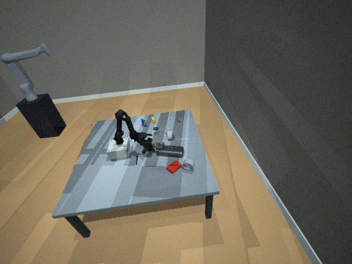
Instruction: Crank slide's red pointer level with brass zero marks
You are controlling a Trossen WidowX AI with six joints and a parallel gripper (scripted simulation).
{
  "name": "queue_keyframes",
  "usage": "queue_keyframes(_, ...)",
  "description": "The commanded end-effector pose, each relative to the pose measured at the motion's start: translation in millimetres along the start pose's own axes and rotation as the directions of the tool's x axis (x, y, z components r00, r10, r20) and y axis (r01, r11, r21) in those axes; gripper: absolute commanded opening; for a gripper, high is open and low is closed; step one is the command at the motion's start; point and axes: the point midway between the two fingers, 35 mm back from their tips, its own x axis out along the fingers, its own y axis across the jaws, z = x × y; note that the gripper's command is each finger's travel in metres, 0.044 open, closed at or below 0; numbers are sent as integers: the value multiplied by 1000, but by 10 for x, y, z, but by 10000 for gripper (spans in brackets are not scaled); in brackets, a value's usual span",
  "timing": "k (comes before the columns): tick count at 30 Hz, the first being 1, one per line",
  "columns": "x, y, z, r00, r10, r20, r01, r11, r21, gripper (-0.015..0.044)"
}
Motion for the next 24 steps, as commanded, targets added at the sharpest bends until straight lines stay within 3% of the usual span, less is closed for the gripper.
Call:
queue_keyframes(1,6,12,-5,1000,4,-1,-4,1000,1,0)
queue_keyframes(15,1,2,-1,1000,0,0,0,1000,0,0)
queue_keyframes(24,1,2,-1,1000,0,0,0,1000,0,236)
